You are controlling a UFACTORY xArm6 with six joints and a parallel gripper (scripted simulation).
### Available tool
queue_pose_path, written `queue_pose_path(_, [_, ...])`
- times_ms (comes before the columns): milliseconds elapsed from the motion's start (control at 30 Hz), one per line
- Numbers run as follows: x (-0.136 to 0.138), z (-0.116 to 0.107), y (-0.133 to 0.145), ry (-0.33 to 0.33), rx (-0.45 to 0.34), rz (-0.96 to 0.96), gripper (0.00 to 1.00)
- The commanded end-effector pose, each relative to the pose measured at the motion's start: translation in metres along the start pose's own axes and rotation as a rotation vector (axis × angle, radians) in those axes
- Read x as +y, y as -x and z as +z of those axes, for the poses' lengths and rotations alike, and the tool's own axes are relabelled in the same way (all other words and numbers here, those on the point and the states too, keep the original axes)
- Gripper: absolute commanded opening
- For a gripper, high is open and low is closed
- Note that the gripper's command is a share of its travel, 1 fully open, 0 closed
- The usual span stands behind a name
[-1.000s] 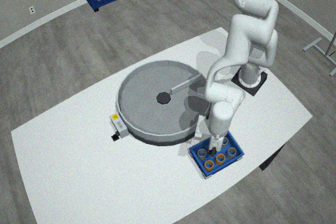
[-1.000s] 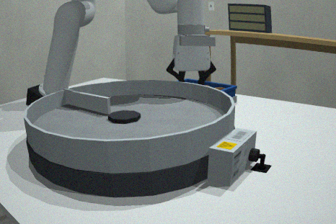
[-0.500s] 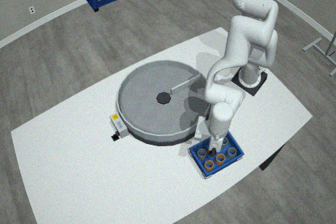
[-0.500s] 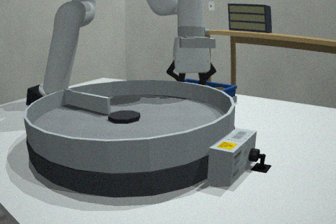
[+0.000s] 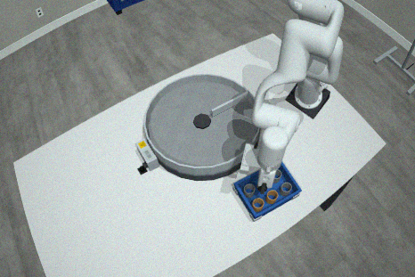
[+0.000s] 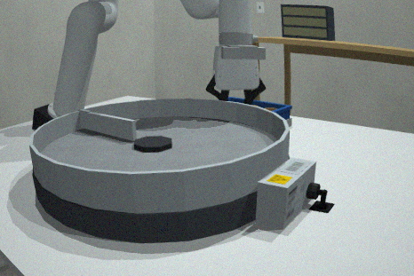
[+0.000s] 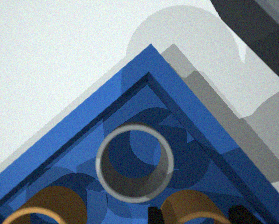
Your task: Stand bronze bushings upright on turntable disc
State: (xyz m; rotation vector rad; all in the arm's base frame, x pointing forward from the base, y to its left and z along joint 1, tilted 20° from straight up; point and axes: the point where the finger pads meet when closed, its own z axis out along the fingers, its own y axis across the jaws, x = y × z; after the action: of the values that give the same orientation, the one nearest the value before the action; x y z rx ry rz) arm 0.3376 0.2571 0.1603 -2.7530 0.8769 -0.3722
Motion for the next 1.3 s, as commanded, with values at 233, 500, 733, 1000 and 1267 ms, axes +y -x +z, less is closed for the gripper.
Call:
queue_pose_path(233, [-0.0012, -0.001, -0.0004, -0.003, 0.001, 0.0, 0.0])
queue_pose_path(500, [-0.0012, -0.001, -0.0004, -0.003, 0.001, 0.0, 0.0])
queue_pose_path(733, [-0.0012, -0.001, -0.0004, -0.003, 0.001, 0.0, 0.0])
queue_pose_path(1000, [-0.0012, -0.001, -0.0004, -0.003, 0.001, 0.0, 0.0])
queue_pose_path(1267, [-0.0012, -0.0046, -0.0004, -0.003, 0.001, 0.0, 0.0])
